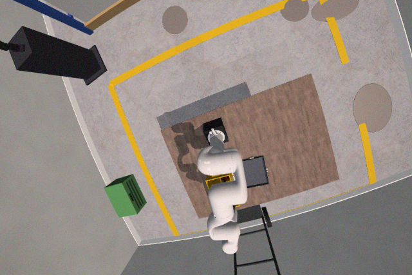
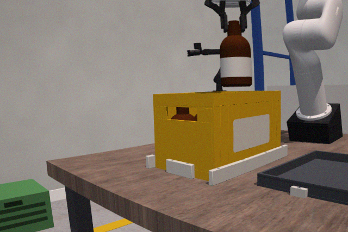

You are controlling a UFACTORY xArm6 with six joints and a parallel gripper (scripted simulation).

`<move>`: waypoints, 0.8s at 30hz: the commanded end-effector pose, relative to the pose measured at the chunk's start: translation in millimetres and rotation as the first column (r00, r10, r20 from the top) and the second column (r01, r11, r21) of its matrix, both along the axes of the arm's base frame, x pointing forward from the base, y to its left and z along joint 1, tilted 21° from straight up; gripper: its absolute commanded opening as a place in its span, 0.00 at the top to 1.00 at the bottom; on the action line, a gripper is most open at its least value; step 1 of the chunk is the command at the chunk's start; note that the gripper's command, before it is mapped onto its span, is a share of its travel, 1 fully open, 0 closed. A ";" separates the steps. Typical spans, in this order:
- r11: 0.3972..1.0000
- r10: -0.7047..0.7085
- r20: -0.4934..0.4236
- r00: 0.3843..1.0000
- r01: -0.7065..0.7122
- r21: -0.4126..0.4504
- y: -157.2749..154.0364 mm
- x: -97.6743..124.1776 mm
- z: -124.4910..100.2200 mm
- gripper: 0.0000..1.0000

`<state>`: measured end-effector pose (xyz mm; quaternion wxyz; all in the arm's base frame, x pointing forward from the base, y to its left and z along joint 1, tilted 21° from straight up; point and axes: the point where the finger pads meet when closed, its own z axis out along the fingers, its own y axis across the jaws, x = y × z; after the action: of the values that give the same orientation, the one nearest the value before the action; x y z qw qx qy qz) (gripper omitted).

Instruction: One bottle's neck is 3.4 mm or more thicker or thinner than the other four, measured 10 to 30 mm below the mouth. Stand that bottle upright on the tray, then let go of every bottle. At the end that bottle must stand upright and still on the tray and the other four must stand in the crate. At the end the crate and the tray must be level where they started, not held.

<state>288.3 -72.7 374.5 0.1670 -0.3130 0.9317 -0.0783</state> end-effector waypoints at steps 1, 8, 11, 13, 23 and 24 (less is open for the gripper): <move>1.000 0.000 0.004 1.000 0.000 -0.001 2.0 0.5 1.7 1.00; 1.000 0.000 0.004 1.000 0.000 -0.001 6.1 0.8 1.6 1.00; 1.000 0.000 0.004 1.000 0.000 -0.001 7.8 0.9 1.6 1.00; 1.000 0.000 0.004 1.000 0.000 -0.001 9.6 1.1 1.6 1.00; 1.000 0.000 0.004 1.000 0.000 -0.001 20.9 2.0 1.4 1.00; 1.000 0.000 0.004 1.000 0.000 -0.001 22.2 2.1 1.4 1.00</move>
<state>289.7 -54.9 374.2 0.1671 -0.3131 0.9316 -0.0783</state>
